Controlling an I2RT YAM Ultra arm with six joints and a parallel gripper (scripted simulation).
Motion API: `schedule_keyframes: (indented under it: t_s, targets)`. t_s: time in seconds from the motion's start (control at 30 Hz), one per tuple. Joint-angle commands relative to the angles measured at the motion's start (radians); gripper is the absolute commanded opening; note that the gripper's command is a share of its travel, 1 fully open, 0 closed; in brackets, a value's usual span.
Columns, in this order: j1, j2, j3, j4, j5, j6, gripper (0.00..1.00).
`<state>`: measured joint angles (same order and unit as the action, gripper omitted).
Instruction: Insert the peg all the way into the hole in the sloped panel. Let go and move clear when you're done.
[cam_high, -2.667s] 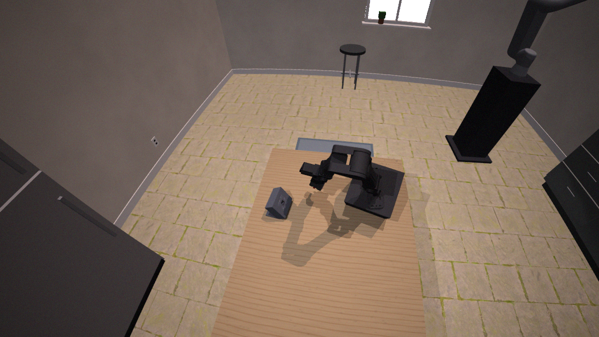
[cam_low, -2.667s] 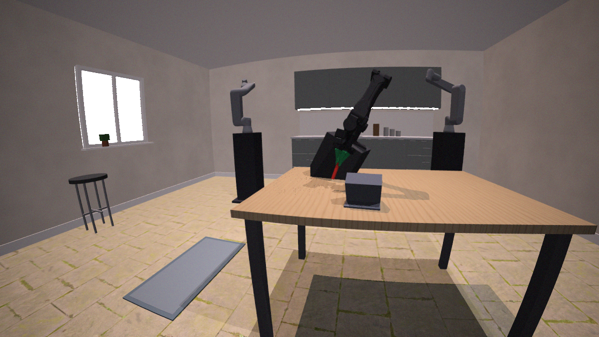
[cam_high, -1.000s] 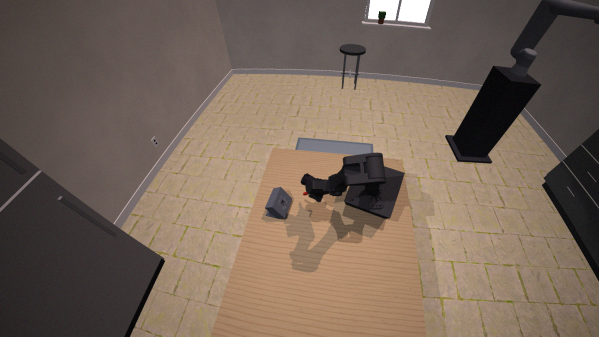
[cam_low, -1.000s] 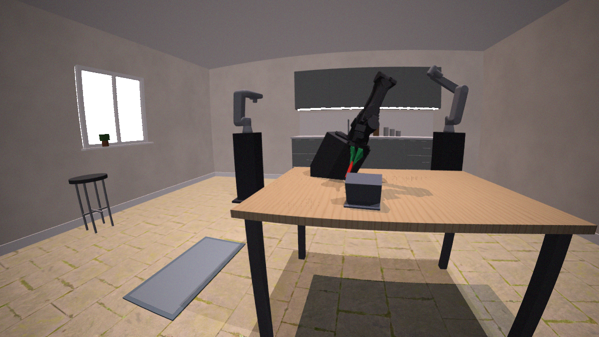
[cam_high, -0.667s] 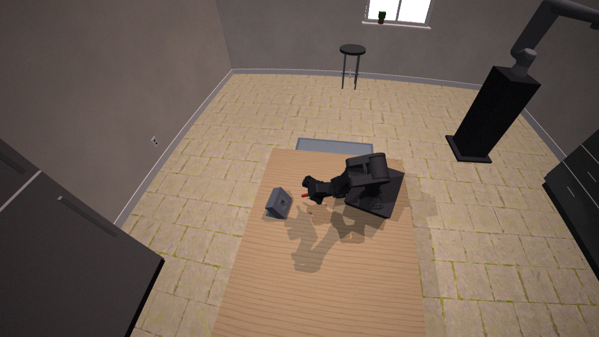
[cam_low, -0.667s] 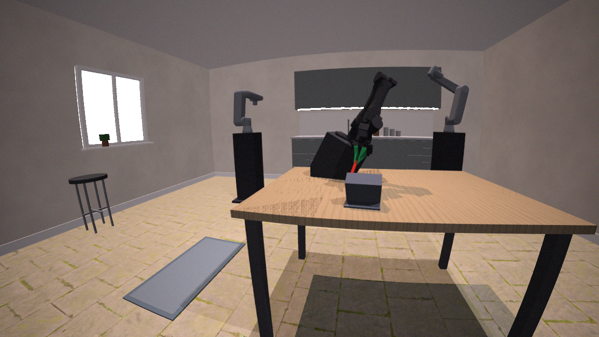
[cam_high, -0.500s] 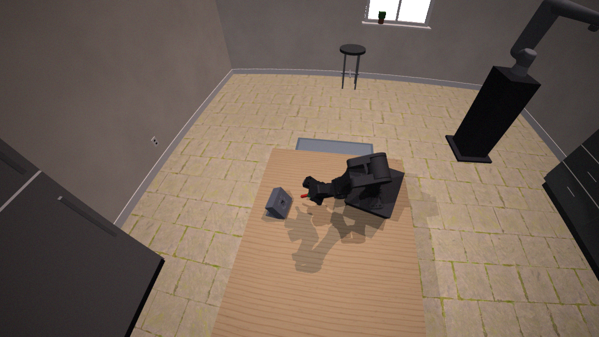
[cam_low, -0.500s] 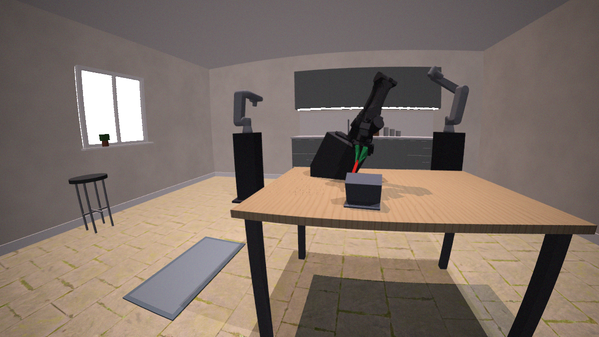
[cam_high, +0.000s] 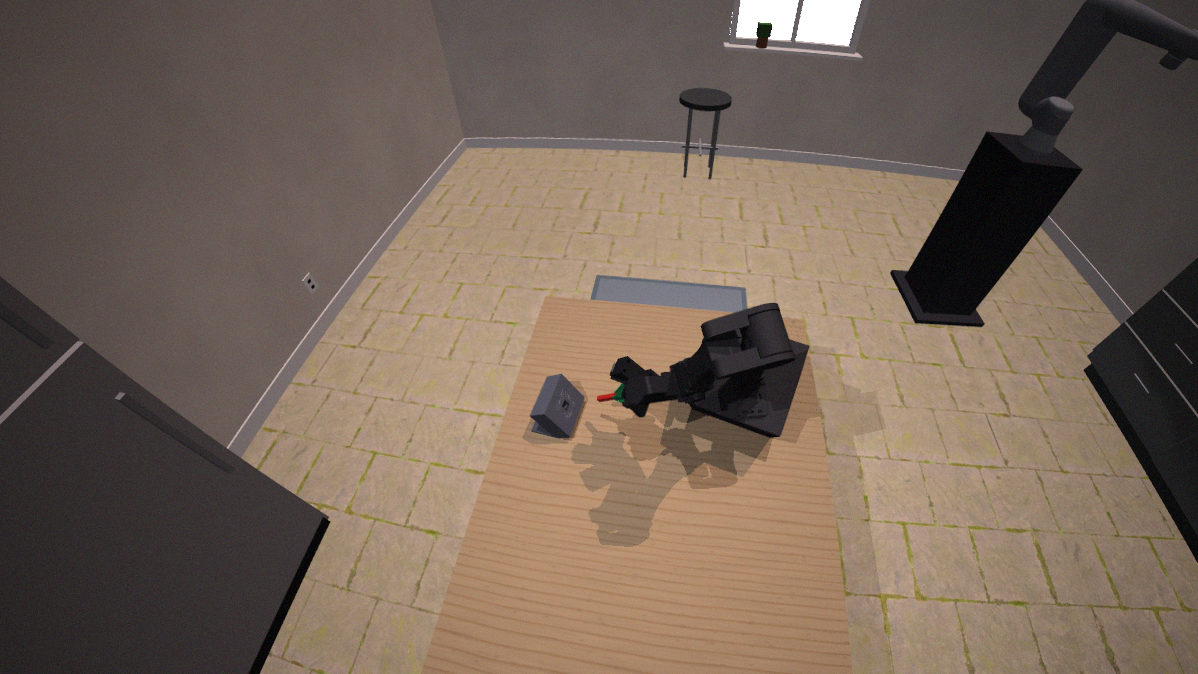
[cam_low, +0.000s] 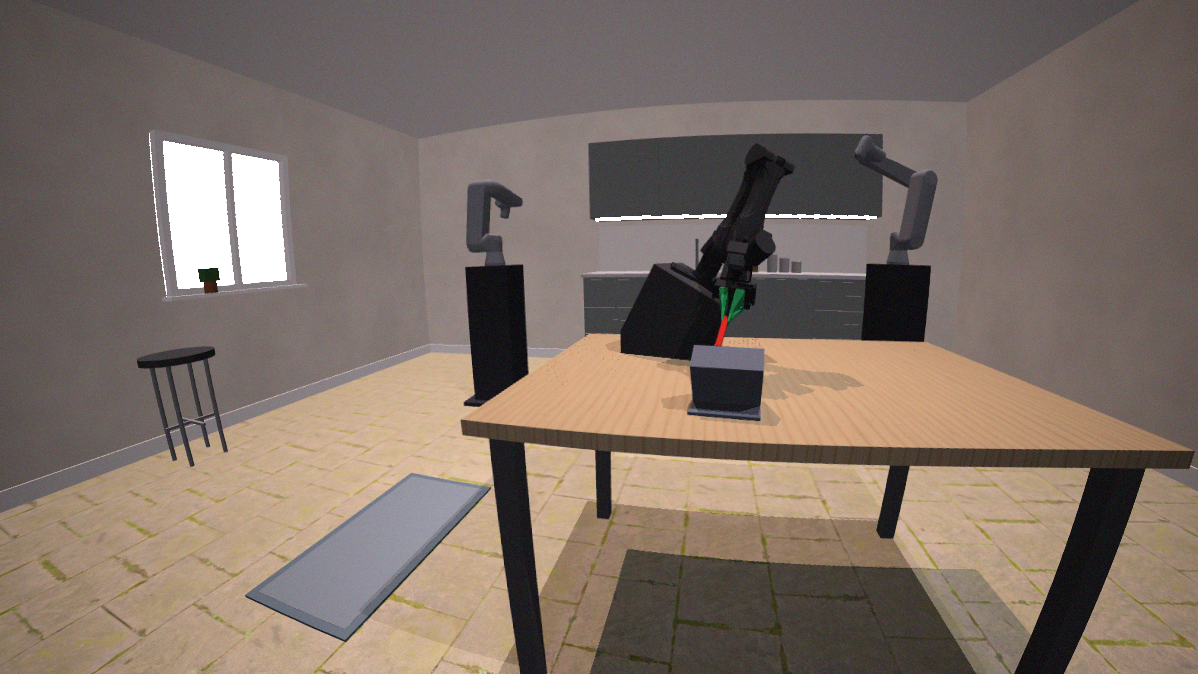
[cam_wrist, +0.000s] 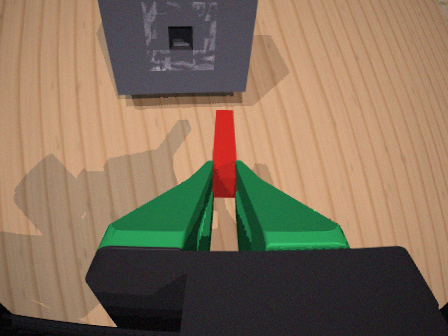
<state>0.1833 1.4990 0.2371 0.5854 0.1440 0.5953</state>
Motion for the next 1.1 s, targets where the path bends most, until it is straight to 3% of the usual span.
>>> schedule_keyframes:
  t_s: [0.0,0.33,0.53,1.07]
  targets:
    - [0.020,-0.042,-0.032,0.057,0.039,0.027,0.00]
    - [0.068,-0.073,-0.069,0.124,0.077,0.064,0.00]
    - [0.061,-0.050,-0.051,0.125,0.072,0.057,0.00]
    - [0.051,0.029,-0.065,0.255,0.058,0.045,0.00]
